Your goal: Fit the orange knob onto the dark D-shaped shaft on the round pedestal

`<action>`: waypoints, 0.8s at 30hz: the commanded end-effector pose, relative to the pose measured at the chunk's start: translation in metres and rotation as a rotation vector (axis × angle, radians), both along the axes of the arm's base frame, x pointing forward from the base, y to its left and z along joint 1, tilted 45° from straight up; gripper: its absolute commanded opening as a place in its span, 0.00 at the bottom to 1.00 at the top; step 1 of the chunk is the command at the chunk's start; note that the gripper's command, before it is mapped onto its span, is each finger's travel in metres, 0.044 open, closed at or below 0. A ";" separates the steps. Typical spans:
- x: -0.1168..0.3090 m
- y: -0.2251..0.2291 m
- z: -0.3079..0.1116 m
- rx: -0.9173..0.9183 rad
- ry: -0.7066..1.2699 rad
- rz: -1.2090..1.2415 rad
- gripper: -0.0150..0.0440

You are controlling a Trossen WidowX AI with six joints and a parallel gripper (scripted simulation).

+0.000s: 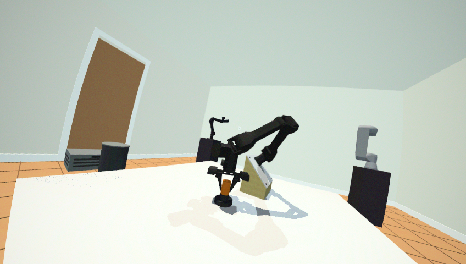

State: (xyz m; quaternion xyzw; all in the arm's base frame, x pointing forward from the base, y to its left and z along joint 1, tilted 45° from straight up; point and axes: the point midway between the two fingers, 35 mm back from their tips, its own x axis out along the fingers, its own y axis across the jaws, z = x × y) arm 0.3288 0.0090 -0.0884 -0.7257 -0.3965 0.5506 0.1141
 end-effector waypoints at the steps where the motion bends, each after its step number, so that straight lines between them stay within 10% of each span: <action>1: 0.001 0.003 -0.001 0.005 -0.014 0.013 0.25; 9: 0.000 0.001 -0.001 0.000 -0.004 0.005 0.25; 24: 0.000 0.001 -0.001 0.000 -0.004 0.005 0.92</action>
